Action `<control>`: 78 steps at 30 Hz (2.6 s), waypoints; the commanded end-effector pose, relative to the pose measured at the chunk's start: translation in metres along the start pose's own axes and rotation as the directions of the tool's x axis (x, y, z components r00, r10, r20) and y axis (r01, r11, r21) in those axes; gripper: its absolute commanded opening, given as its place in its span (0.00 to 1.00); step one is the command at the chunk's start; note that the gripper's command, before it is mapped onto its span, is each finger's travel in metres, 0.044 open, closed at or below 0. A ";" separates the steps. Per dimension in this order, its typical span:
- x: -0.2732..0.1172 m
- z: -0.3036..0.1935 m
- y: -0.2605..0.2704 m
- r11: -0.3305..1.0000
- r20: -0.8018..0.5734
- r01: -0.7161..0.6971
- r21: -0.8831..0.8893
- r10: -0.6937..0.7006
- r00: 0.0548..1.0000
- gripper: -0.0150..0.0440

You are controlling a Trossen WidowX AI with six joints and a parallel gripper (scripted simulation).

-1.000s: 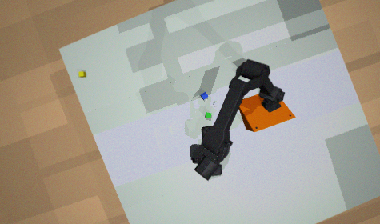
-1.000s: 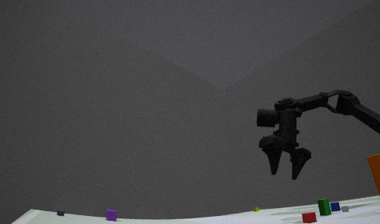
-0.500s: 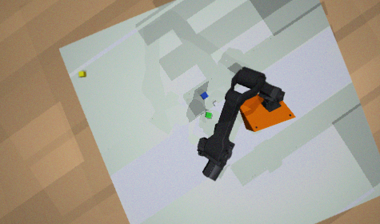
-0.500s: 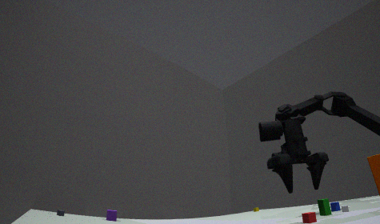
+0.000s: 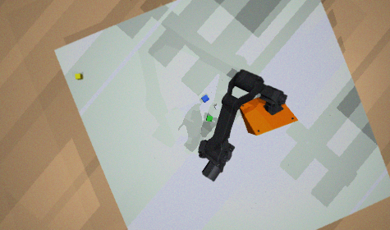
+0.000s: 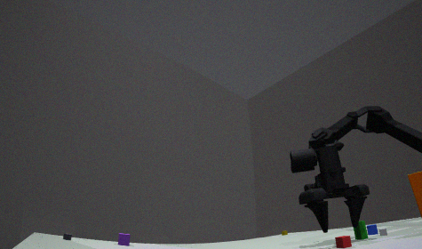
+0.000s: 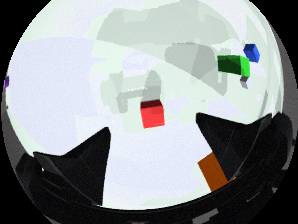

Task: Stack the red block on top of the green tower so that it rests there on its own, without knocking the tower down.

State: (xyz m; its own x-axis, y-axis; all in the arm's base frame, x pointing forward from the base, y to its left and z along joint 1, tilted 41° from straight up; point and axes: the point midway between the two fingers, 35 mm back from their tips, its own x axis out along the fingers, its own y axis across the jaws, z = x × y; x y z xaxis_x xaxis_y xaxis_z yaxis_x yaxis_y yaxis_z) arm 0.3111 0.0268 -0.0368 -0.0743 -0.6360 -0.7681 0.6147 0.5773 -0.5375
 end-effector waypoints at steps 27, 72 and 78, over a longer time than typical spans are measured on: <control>0.033 -0.001 -0.001 1.000 0.003 0.007 -0.006 -0.007 1.000 1.00; -0.042 -0.001 0.000 1.000 0.001 0.004 -0.006 -0.004 1.000 0.25; -0.072 -0.002 0.000 1.000 0.000 0.004 -0.007 -0.004 1.000 0.25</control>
State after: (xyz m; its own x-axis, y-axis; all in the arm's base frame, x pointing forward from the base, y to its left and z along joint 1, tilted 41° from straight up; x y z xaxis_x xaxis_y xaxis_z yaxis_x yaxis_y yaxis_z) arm 0.3125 0.0630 0.0039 -0.0885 -0.6466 -0.7577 0.5994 0.5729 -0.5590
